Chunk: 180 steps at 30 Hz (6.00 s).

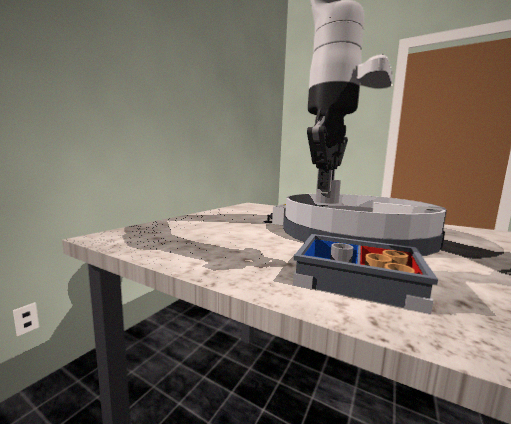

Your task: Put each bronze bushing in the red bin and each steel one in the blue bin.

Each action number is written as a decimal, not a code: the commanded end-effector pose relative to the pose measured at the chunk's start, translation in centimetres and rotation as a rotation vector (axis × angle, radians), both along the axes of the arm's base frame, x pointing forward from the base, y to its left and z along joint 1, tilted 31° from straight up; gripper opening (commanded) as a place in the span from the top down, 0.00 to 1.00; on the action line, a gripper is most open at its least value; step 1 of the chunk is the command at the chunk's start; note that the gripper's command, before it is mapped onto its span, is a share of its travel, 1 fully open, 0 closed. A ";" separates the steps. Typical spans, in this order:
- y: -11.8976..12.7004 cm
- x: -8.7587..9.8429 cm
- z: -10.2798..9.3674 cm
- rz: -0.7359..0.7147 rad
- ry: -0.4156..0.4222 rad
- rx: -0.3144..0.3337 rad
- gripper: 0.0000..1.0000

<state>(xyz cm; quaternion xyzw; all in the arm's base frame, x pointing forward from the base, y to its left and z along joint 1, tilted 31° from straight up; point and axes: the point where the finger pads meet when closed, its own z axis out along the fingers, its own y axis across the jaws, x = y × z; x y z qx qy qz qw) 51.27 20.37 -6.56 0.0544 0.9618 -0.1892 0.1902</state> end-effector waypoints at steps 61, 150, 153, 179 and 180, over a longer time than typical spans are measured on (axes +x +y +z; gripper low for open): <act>-3.6 2.8 -7.4 -0.003 0.003 -0.005 1.00; -4.9 4.0 -10.2 -0.003 0.003 -0.005 0.81; -4.9 4.0 -10.2 -0.003 0.003 -0.005 0.81; -4.9 4.0 -10.2 -0.003 0.003 -0.005 0.81; -4.9 4.0 -10.2 -0.003 0.003 -0.005 0.81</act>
